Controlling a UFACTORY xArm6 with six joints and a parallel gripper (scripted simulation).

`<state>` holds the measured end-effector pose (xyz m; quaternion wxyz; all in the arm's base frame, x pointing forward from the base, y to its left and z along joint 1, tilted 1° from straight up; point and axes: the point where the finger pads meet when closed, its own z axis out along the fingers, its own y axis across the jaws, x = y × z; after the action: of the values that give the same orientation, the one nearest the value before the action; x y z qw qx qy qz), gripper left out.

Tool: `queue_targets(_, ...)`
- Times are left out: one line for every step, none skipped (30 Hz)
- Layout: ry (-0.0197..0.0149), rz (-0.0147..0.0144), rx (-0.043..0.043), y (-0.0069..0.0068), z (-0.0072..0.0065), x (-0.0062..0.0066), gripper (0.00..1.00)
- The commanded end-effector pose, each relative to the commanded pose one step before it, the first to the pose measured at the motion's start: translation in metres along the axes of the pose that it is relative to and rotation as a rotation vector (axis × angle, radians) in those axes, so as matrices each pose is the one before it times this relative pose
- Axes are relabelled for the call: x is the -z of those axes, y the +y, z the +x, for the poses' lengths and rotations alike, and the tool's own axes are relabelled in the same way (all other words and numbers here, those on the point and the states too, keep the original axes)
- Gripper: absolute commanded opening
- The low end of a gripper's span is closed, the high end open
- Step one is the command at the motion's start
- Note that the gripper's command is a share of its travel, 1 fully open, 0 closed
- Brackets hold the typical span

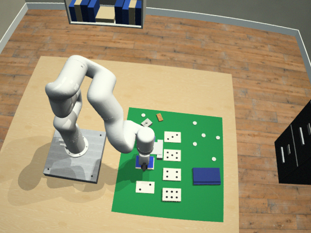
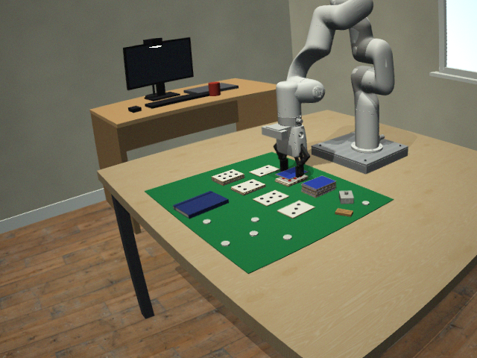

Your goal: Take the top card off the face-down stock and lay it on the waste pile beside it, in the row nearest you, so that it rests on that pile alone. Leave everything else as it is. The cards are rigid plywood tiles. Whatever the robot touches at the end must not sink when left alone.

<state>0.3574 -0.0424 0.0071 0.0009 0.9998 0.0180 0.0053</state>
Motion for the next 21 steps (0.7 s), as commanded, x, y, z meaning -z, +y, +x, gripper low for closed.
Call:
queue_targets(0.00404, -0.00061, 0.00002, 0.00032, 0.00171, -0.00352, 0.73)
queue_targets(0.00000, 0.00000, 0.00000, 0.00001, 0.00000, -0.00065, 0.73)
queue_targets(0.00000, 0.00000, 0.00000, 0.00001, 0.00000, -0.00054, 0.73)
queue_targets(0.00000, 0.00000, 0.00000, 0.00001, 0.00000, -0.00044, 0.73)
queue_targets(0.00000, 0.00000, 0.00000, 0.00000, 0.00000, -0.00035, 0.73)
queue_targets(0.00000, 0.00000, 0.00000, 0.00000, 0.00000, 0.00000, 0.73)
queue_targets(0.00000, 0.00000, 0.00000, 0.00000, 0.00000, 0.00000, 0.73)
queue_targets(0.00000, 0.00000, 0.00000, 0.00000, 0.00000, -0.00026, 0.73)
queue_targets(0.00000, 0.00000, 0.00000, 0.00000, 0.00000, -0.00018, 0.73)
queue_targets(0.00000, 0.00000, 0.00000, 0.00000, 0.00000, -0.00012, 0.73)
queue_targets(0.00000, 0.00000, 0.00000, 0.00000, 0.00000, -0.00006, 0.73)
queue_targets(0.00000, 0.00000, 0.00000, 0.00000, 0.00000, -0.00002, 0.73)
queue_targets(0.00000, 0.00000, 0.00000, 0.00000, 0.00000, 0.00000, 0.73)
queue_targets(0.00000, 0.00000, 0.00000, 0.00000, 0.00000, 0.00000, 0.73)
queue_targets(0.00000, 0.00000, 0.00000, 0.00000, 0.00000, 0.00000, 0.73)
queue_targets(0.00000, 0.00000, 0.00000, 0.00000, 0.00000, 0.00000, 0.73)
queue_targets(0.00000, 0.00000, 0.00000, 0.00000, 0.00000, 0.00000, 0.73)
queue_targets(0.00000, 0.00000, 0.00000, 0.00000, 0.00000, 0.00000, 0.73)
queue_targets(0.00000, 0.00000, 0.00000, 0.00000, 0.00000, 0.00000, 0.73)
queue_targets(0.00000, 0.00000, 0.00000, 0.00000, 0.00000, 0.00000, 0.73)
queue_targets(0.00000, 0.00000, 0.00000, 0.00000, 0.00000, 0.00000, 0.73)
